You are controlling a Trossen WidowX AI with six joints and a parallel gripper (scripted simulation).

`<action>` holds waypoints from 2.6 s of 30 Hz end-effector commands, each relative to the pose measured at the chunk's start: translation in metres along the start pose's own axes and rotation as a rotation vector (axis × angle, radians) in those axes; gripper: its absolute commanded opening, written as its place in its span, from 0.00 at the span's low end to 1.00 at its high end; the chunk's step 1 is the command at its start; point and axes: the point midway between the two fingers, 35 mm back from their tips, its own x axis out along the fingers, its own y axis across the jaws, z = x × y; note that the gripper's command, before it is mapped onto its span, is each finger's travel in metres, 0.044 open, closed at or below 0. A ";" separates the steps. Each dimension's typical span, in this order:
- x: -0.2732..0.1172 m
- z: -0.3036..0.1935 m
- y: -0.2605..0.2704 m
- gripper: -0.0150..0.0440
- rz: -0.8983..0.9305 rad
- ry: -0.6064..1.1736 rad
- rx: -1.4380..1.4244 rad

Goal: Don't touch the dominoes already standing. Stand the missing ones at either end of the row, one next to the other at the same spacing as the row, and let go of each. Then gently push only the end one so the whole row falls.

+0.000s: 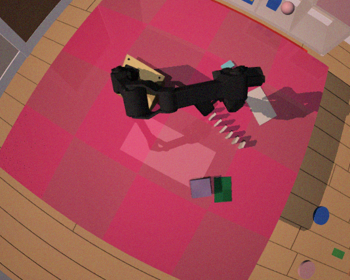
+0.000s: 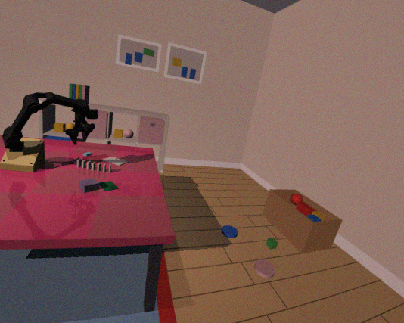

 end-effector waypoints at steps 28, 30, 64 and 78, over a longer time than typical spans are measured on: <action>0.077 -0.069 0.031 0.25 -0.009 0.020 -0.516; 0.077 -0.069 0.031 0.25 -0.009 0.020 -0.516; 0.077 -0.069 0.031 0.25 -0.009 0.020 -0.516; 0.158 -0.070 0.030 0.25 -0.013 0.019 -0.516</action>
